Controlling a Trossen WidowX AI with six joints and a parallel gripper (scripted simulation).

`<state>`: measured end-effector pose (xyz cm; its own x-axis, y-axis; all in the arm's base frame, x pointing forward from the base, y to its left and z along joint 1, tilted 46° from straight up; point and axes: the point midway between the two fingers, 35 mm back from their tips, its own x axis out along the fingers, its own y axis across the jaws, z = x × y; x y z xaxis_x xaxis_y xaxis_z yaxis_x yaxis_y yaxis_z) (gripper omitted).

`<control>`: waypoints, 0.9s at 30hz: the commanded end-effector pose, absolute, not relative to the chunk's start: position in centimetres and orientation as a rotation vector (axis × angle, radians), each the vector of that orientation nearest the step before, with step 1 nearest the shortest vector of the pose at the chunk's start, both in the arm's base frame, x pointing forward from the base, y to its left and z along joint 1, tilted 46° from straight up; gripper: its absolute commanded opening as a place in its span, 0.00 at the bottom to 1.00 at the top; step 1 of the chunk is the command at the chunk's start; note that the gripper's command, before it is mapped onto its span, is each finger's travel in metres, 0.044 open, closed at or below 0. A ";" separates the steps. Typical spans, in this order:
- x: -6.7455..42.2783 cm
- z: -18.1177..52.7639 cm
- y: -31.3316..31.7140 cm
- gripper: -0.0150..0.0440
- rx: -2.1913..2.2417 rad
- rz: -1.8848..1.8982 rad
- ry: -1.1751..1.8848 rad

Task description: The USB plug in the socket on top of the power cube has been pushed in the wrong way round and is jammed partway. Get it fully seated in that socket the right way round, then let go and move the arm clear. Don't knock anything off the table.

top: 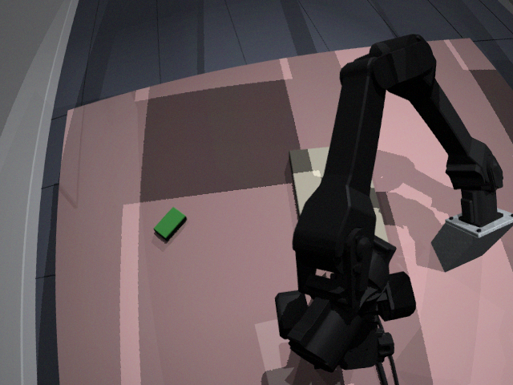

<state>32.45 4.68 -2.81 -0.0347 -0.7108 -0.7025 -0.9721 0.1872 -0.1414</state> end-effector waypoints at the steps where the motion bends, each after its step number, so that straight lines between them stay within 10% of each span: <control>1: 32.3 -3.1 4.2 1.00 -1.587 0.504 1.811; 20: 32.3 -3.9 3.3 1.00 -1.587 0.503 1.811; 27: 32.4 -3.8 3.4 0.69 -1.581 0.503 1.807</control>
<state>32.35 3.42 -3.84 -0.0361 -0.7115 -0.7017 -0.9718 0.1888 -0.1415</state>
